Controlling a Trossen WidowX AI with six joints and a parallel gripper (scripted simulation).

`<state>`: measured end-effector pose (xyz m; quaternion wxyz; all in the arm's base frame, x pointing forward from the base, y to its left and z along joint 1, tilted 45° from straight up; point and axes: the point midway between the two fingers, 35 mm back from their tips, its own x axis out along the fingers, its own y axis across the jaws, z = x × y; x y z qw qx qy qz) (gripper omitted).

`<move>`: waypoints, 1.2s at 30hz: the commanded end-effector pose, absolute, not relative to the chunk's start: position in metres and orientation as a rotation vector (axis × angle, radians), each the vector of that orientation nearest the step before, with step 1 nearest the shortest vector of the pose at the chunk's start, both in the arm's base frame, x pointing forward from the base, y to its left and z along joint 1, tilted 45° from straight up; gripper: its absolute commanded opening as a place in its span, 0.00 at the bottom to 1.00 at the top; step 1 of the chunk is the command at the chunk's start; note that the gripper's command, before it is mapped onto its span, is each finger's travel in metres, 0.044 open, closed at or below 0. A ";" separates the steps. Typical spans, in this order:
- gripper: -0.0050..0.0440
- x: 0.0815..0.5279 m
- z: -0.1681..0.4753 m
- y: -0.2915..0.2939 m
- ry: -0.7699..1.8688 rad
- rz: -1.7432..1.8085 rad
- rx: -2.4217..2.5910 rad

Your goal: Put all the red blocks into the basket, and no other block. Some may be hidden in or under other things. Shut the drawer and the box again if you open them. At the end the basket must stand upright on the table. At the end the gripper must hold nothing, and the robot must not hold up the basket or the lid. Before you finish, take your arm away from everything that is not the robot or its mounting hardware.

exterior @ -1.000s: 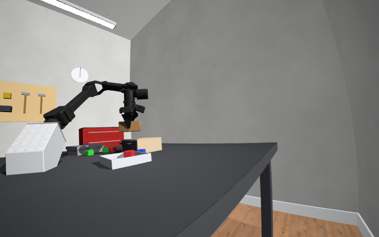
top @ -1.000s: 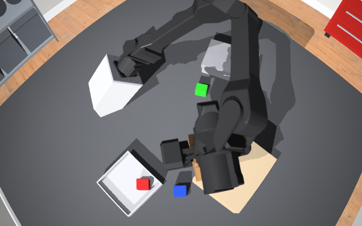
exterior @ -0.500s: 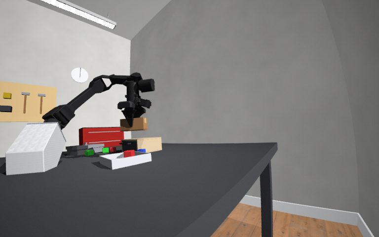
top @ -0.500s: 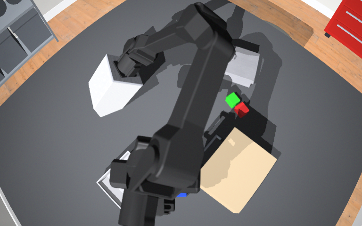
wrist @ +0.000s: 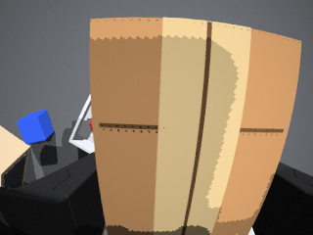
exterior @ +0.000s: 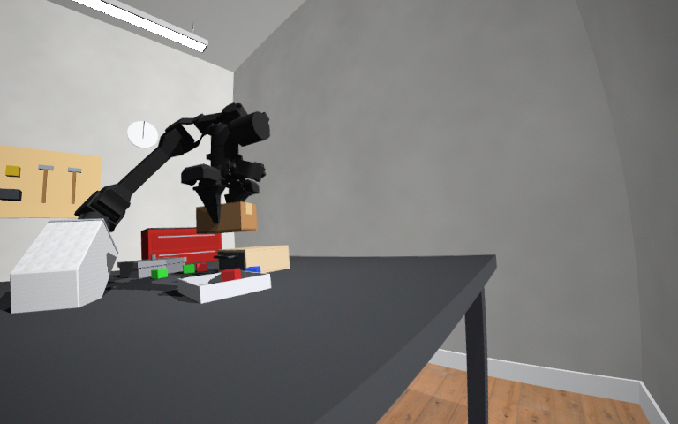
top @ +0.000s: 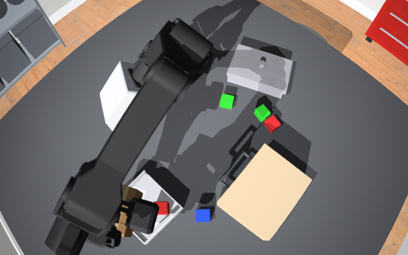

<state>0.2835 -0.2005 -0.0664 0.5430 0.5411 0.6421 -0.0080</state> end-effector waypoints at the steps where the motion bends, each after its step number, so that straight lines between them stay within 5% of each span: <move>1: 0.10 0.263 -0.093 -0.218 1.532 -0.028 1.302; 13: 0.10 0.193 -0.148 -0.256 1.553 -0.139 1.413; 36: 0.10 0.206 -0.203 -0.202 1.553 -0.139 1.413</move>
